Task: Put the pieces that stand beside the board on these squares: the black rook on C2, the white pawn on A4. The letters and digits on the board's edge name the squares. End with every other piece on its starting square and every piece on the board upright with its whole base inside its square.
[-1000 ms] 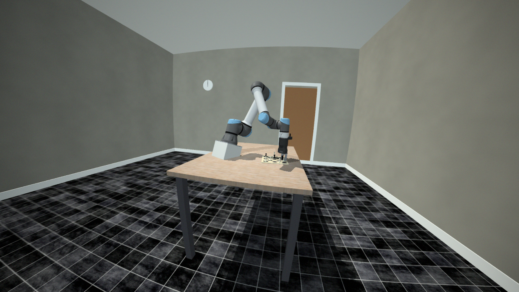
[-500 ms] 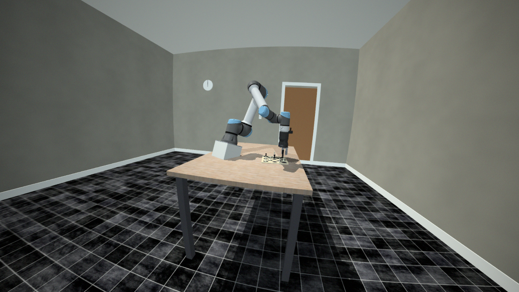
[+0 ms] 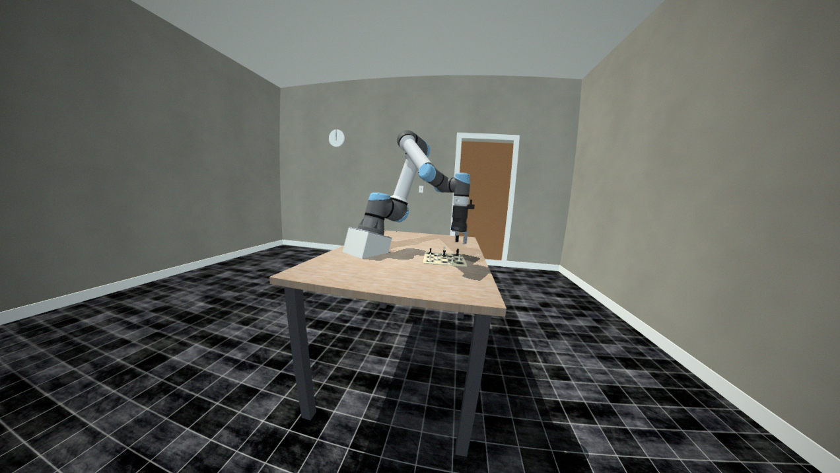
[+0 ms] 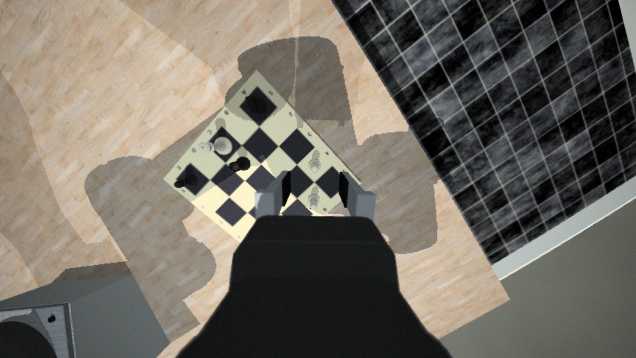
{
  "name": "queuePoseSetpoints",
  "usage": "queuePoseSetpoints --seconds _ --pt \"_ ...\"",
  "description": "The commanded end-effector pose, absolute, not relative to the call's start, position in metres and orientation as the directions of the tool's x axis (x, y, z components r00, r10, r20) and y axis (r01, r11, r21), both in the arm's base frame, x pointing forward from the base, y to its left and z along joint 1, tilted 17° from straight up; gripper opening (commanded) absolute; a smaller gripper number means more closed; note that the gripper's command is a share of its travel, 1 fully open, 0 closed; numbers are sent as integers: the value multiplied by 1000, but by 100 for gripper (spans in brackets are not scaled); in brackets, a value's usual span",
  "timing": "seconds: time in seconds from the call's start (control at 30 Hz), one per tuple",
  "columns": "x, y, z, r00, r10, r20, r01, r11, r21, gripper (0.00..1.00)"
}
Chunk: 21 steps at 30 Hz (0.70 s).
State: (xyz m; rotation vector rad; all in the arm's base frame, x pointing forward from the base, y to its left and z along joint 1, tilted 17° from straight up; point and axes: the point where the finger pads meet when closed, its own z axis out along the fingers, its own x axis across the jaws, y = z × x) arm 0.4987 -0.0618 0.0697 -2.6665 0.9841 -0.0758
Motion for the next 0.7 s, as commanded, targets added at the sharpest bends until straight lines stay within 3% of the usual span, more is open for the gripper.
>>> queuePoseSetpoints --seconds 0.0,0.67 --pt "499 -62 70 764 -643 -53 -627 -722 -294 100" --pt "498 -63 73 764 -643 -53 -627 -722 -294 100"
